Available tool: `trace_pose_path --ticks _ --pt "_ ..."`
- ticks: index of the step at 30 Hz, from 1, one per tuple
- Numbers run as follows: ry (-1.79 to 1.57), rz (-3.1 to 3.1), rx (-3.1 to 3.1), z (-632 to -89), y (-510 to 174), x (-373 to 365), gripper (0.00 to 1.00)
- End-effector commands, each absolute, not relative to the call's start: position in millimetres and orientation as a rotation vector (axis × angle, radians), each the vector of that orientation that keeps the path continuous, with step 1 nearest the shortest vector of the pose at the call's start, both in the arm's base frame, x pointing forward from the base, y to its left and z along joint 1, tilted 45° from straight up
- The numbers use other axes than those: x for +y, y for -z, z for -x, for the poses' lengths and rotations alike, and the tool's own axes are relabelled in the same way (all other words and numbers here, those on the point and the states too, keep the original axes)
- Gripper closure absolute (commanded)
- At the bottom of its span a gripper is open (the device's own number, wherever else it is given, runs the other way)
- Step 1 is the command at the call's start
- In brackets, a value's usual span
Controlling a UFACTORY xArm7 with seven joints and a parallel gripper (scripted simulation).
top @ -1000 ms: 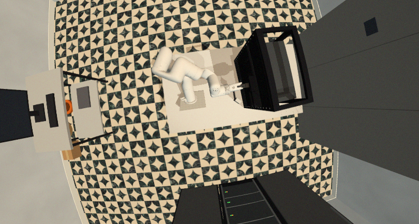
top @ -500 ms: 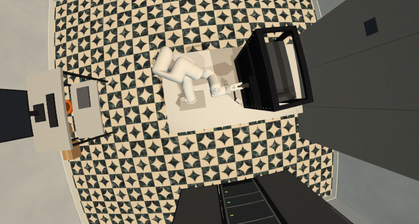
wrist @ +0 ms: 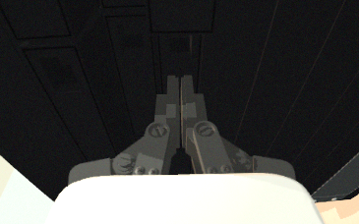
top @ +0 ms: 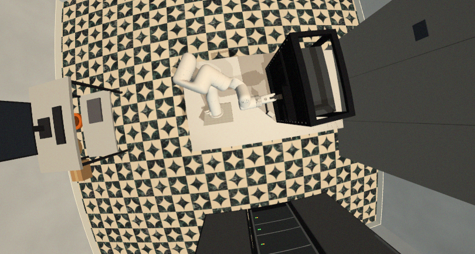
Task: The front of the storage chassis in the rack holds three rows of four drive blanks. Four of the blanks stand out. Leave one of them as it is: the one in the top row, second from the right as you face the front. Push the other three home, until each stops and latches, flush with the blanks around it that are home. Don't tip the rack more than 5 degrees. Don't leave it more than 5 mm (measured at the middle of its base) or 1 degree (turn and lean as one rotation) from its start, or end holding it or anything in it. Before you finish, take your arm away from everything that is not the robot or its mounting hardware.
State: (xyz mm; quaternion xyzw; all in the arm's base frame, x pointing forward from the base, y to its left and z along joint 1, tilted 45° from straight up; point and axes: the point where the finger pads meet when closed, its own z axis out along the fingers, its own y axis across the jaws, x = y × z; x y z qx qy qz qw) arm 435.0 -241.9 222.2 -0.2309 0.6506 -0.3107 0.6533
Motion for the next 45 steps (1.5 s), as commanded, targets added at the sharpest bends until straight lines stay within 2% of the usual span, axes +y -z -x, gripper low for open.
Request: trace_pose_path --ticks 1,30,36,45 --pt "0.708 0.523 1.476 -436 -223 -244 1.0" --pt "0.708 0.523 1.476 -439 -223 -244 1.0" --pt "0.708 0.523 1.476 -429 -223 -243 1.0" --pt "0.708 0.523 1.476 -378 -220 -237 1.0"
